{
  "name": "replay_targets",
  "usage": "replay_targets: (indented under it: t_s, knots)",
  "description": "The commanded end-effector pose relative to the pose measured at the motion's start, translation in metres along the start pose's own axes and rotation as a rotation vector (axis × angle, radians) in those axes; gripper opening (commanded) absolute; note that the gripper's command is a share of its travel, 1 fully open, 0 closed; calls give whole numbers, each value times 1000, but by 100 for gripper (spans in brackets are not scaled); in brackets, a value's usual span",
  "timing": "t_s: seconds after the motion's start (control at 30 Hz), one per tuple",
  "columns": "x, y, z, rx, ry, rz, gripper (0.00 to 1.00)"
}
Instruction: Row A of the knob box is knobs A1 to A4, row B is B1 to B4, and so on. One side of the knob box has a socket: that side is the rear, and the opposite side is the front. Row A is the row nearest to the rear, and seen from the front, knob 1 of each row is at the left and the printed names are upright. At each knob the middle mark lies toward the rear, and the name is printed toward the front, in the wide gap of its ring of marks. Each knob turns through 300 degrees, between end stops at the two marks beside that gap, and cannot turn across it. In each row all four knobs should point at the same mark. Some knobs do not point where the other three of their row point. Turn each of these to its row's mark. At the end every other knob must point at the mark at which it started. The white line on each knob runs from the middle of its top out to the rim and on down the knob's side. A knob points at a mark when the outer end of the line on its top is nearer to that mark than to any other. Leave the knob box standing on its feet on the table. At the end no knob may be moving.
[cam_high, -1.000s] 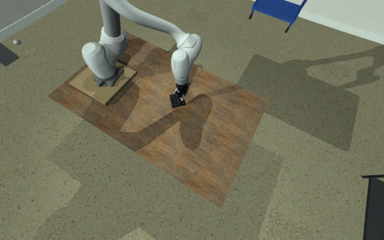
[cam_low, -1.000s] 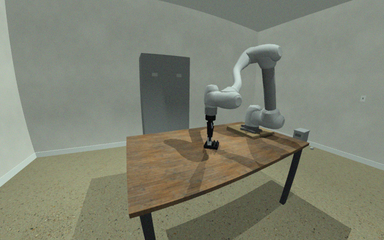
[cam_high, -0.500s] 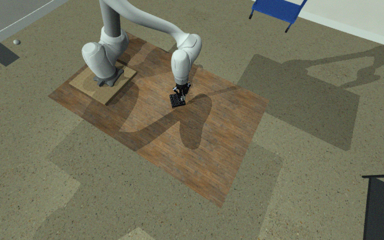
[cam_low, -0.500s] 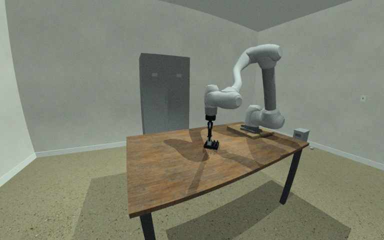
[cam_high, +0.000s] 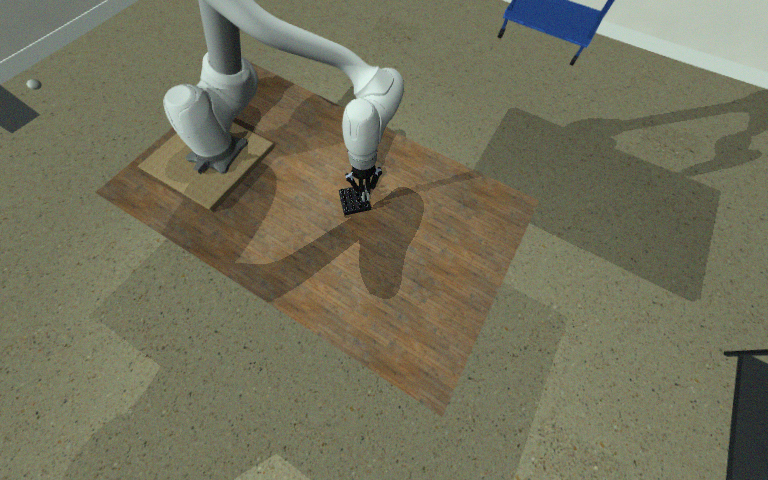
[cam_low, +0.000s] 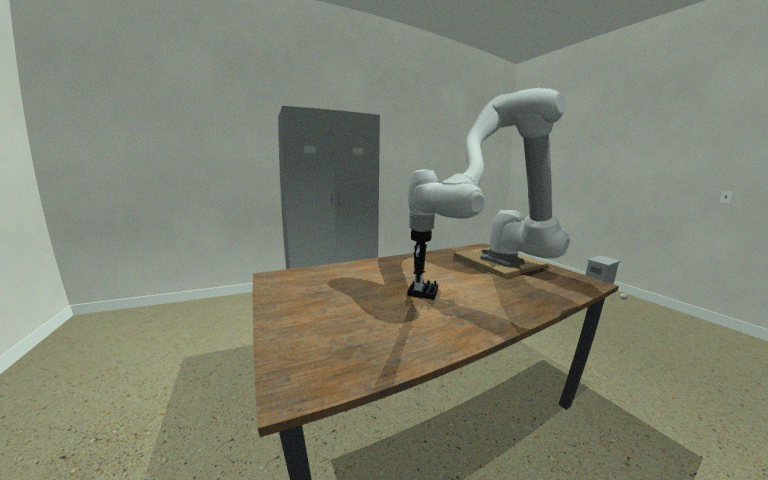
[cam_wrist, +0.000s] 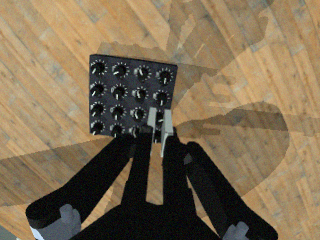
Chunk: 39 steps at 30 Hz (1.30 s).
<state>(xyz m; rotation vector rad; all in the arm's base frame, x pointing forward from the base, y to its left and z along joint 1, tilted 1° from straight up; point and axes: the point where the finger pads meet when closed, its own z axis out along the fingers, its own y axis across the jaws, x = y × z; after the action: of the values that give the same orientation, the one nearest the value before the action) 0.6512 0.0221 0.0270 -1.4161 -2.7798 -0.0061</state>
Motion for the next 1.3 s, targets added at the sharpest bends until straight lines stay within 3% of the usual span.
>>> replay_targets:
  t_s: [0.0, 0.9, 0.93, 1.27]
  knots:
    - [0, 0, 0, 0, 0, 17, 5]
    - [0, 0, 0, 0, 0, 41, 5]
    - [0, 0, 0, 0, 0, 41, 12]
    - [0, 0, 0, 0, 0, 41, 12]
